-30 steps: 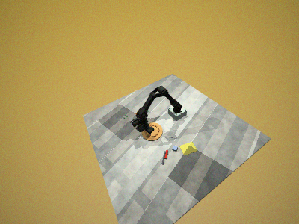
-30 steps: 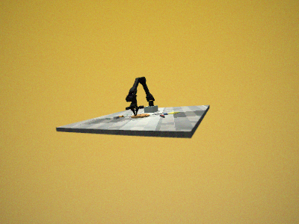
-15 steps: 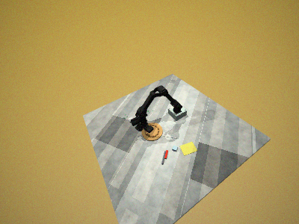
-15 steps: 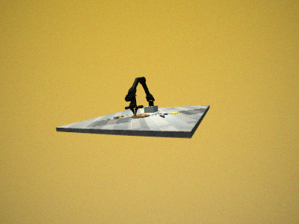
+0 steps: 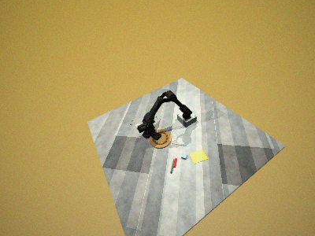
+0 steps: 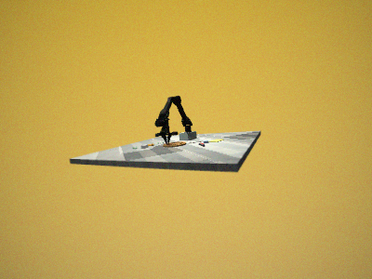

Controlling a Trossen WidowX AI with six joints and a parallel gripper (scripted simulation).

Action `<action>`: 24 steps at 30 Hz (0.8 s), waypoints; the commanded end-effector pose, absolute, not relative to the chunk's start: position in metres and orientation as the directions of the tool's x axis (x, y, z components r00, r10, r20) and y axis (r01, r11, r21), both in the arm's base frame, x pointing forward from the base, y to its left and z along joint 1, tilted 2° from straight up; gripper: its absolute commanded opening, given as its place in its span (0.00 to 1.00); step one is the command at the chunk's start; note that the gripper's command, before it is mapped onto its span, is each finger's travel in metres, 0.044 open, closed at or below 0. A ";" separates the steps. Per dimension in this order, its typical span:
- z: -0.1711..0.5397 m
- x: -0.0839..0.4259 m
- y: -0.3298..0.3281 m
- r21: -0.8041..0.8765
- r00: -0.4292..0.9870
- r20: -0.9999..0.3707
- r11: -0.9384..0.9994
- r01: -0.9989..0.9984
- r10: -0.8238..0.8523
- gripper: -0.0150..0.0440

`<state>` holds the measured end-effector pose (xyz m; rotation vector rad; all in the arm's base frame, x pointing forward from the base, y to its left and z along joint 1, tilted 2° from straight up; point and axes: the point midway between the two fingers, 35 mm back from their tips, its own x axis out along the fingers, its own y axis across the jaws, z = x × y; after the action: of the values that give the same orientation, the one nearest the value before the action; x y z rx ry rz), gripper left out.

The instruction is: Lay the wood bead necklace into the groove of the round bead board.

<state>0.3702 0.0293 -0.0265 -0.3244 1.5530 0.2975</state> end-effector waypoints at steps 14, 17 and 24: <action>-0.023 0.369 0.029 -0.016 -0.004 -1.000 0.922 -0.388 -0.019 1.00; -0.022 0.369 0.029 -0.017 -0.003 -1.000 0.921 -0.390 -0.020 1.00; -0.022 0.369 0.029 -0.017 -0.003 -1.000 0.921 -0.390 -0.020 1.00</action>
<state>0.3690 0.0295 -0.0224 -0.3249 1.5552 0.2984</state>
